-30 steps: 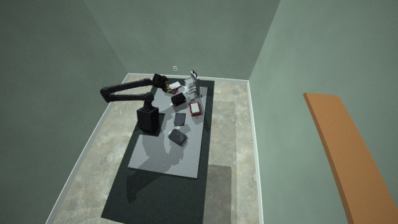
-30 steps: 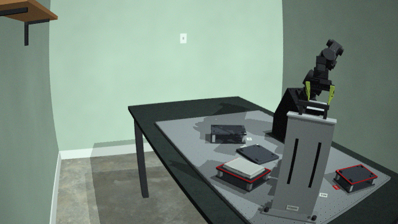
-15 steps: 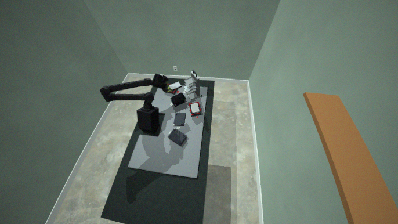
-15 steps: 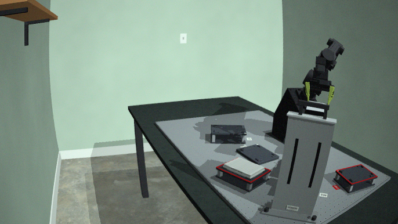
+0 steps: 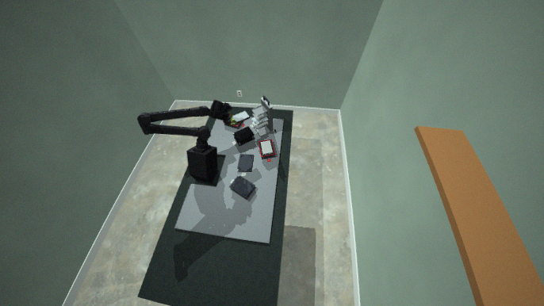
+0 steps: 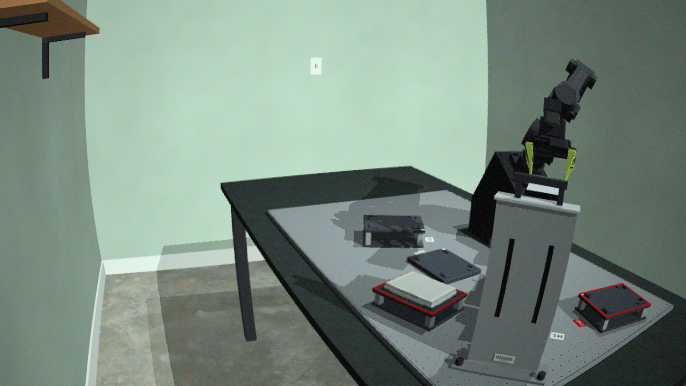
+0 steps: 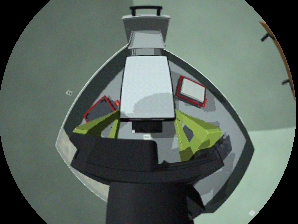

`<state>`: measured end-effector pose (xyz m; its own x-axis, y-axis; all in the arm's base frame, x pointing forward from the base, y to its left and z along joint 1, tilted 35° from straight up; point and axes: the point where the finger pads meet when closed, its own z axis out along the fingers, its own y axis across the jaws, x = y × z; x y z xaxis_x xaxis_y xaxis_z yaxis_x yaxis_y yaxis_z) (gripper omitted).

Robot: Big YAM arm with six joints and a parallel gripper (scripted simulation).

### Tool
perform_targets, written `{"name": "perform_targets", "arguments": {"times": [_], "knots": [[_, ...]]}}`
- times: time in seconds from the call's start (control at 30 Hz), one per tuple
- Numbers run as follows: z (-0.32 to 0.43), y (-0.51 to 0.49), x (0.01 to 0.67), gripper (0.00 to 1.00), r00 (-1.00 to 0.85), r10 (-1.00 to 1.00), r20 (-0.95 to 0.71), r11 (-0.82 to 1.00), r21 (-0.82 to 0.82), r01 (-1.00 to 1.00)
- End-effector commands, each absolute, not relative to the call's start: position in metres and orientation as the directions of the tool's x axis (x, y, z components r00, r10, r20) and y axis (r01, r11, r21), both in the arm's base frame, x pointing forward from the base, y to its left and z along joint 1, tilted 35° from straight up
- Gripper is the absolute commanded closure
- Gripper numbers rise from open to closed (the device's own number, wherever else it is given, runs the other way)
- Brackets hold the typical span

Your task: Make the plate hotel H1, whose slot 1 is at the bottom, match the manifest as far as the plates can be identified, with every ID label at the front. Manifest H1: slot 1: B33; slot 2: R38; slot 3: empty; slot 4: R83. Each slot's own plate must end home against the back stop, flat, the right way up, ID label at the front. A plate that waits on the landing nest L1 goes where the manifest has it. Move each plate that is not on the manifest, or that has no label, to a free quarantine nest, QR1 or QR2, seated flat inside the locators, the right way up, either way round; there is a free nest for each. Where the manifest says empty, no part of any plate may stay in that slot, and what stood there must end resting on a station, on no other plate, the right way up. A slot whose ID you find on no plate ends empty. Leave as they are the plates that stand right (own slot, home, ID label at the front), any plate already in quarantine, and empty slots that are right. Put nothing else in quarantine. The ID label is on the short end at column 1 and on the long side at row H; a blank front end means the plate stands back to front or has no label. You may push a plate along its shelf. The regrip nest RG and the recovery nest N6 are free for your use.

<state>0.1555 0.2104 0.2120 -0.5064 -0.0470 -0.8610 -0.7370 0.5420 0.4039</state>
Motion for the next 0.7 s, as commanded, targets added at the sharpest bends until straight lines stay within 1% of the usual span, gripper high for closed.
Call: {"name": "perform_targets", "arguments": {"times": [0.0,0.67], "knots": [[0.259,0.217,0.159,0.14,-0.447,0.006,-0.895,0.513,0.386,-0.767],[0.266,0.23,0.172,0.14,-0.451,0.008,-0.892,0.513,0.391,-0.764]]}}
